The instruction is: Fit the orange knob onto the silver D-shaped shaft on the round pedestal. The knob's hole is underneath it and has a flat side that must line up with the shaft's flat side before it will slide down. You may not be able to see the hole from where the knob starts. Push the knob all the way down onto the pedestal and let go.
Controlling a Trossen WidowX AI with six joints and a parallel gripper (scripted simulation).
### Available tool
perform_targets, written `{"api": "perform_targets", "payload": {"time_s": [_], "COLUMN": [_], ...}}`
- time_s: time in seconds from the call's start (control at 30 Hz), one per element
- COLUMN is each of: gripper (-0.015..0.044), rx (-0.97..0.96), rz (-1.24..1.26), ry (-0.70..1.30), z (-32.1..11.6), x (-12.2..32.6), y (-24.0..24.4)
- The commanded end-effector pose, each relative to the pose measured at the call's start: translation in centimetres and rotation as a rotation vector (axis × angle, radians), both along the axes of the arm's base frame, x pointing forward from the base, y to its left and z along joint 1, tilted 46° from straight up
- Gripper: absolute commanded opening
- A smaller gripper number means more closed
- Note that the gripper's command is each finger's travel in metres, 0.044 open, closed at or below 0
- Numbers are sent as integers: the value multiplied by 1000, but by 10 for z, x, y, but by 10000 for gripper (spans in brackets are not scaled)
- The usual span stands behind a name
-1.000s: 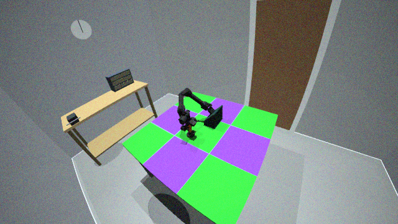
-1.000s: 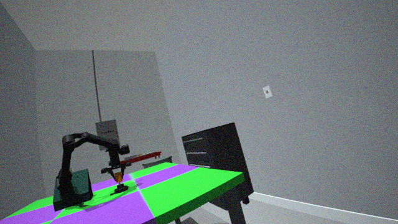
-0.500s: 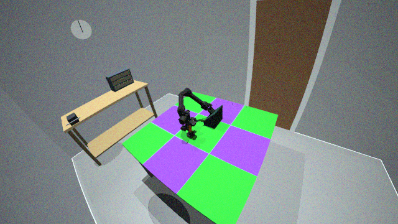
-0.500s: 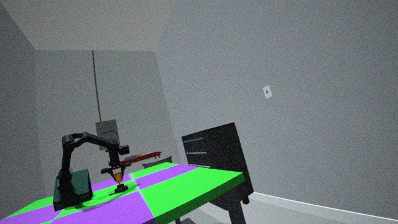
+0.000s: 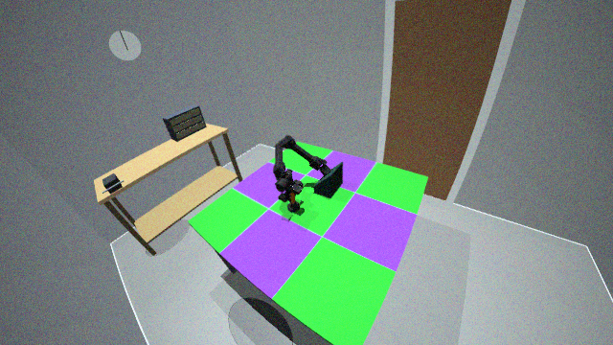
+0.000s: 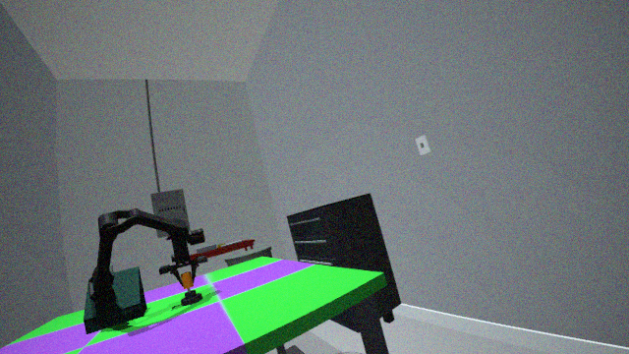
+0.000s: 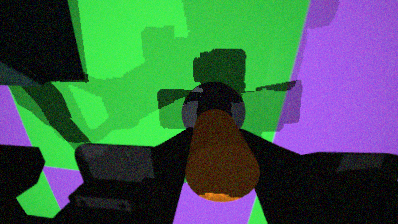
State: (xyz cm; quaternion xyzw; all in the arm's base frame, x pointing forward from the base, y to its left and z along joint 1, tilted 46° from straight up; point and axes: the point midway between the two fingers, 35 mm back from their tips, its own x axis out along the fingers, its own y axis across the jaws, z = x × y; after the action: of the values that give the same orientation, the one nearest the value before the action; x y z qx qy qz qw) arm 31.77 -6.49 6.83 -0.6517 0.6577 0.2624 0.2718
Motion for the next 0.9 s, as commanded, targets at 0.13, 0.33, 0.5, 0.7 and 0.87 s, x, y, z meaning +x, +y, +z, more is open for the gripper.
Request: {"api": "perform_targets", "payload": {"time_s": [0.13,0.33,0.5,0.7,0.87], "gripper": [0,0,0,0,0], "rx": [-1,-1,-1,-1,-1], "rz": [118,147,147,147,147], "ry": [116,145,145,145,145], "z": [2,1,1,0,0], "x": [2,2,1,0,0], "y": [2,-1,-1,-1,-2]}}
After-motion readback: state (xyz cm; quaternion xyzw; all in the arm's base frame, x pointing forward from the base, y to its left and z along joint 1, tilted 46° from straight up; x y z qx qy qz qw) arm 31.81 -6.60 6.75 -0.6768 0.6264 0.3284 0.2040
